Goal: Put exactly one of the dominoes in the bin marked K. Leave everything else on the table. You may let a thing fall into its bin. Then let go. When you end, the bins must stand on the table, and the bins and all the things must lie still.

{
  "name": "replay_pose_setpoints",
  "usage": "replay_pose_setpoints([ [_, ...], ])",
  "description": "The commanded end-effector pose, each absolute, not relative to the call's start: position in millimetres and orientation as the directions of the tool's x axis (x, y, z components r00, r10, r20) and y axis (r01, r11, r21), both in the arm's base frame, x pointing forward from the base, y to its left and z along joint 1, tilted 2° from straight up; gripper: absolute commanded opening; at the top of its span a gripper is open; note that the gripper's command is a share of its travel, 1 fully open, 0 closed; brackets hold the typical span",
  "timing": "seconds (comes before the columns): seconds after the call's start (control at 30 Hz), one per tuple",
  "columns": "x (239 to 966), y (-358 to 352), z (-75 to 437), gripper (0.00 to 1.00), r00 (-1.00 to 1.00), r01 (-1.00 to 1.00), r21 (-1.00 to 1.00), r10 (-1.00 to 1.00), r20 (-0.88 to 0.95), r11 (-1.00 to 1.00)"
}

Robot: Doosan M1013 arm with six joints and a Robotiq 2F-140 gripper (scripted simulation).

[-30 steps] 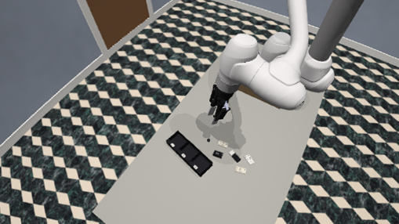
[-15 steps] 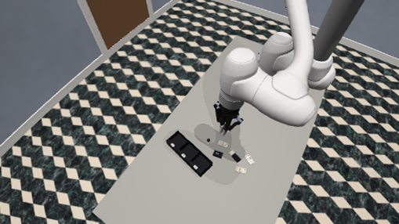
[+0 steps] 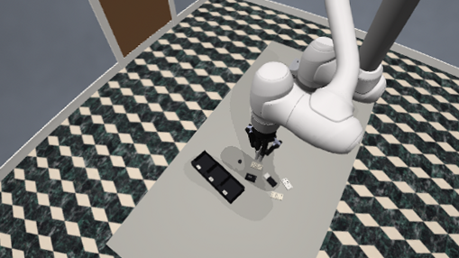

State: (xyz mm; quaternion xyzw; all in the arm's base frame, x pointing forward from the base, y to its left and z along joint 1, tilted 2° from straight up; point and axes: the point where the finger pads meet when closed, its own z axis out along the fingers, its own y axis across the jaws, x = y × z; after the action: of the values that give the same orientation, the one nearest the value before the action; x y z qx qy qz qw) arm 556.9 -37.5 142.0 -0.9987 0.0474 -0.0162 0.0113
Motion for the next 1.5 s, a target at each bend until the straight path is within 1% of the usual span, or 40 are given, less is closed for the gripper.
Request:
replay_pose_setpoints([
  [0.0, 563, -60, 131, 0.05, 0.969, -0.246, -0.028, -0.247, 0.027, -0.969],
  [0.1, 569, -82, 121, 0.05, 0.925, -0.379, -0.032, -0.380, 0.022, -0.925],
  [0.17, 572, -96, 114, 0.05, 0.923, -0.383, -0.032, -0.384, 0.022, -0.923],
  [0.23, 572, -96, 114, 0.05, 0.923, -0.383, -0.032, -0.384, 0.022, -0.923],
  [0.73, 602, -206, 62, 0.05, 0.923, -0.383, -0.032, -0.384, 0.022, -0.923],
  [0.8, 602, -206, 62, 0.05, 0.923, -0.383, -0.032, -0.384, 0.022, -0.923],
  [1.1, 619, -270, 32, 0.05, 0.923, -0.383, -0.032, -0.384, 0.022, -0.923],
  [1.47, 620, -270, 13, 0.05, 0.923, -0.383, -0.032, -0.384, 0.022, -0.923],
])
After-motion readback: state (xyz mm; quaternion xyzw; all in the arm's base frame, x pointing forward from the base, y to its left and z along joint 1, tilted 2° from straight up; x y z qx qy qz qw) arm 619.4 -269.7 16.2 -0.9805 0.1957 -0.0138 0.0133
